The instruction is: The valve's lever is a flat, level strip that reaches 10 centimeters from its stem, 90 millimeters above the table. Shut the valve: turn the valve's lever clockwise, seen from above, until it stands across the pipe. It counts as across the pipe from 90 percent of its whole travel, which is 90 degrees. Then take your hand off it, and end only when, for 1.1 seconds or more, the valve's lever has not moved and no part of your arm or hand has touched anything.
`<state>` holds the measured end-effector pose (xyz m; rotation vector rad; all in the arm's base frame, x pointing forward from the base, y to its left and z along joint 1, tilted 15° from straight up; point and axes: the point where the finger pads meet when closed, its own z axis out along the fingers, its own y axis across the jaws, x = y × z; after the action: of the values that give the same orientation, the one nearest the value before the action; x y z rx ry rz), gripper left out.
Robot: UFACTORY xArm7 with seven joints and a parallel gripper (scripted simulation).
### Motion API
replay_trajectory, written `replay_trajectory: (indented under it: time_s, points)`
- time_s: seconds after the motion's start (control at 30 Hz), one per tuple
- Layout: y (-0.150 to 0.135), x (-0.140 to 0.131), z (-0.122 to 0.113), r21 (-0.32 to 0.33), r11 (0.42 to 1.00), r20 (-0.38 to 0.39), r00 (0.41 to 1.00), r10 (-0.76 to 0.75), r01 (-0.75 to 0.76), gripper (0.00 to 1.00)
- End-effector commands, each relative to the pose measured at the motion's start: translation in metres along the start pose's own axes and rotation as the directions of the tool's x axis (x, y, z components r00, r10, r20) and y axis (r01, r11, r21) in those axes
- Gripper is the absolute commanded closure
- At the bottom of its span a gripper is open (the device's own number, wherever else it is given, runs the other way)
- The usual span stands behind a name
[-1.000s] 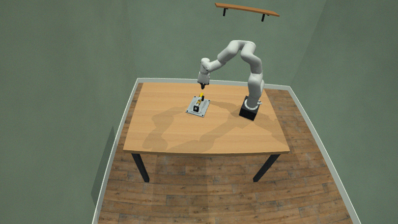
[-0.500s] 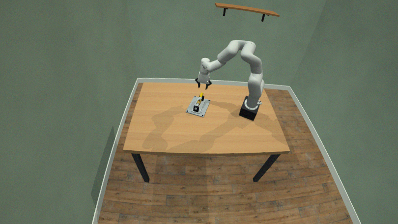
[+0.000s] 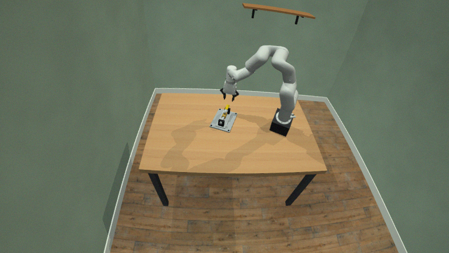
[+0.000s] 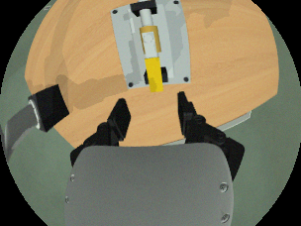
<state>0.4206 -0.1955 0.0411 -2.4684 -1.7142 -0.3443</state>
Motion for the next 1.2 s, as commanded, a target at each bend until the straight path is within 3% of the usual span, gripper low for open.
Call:
replay_trajectory:
  time_s: [0.0,0.6,1.17]
  points:
    - [0.001,-0.001,-0.002,-0.004,1.000,0.001,1.000,0.001,-0.001,0.32]
    - [0.002,-0.001,0.000,-0.004,1.000,0.001,1.000,0.004,-0.004,0.32]
    - [0.002,0.000,0.017,-0.004,1.000,0.001,1.000,0.010,-0.010,0.32]
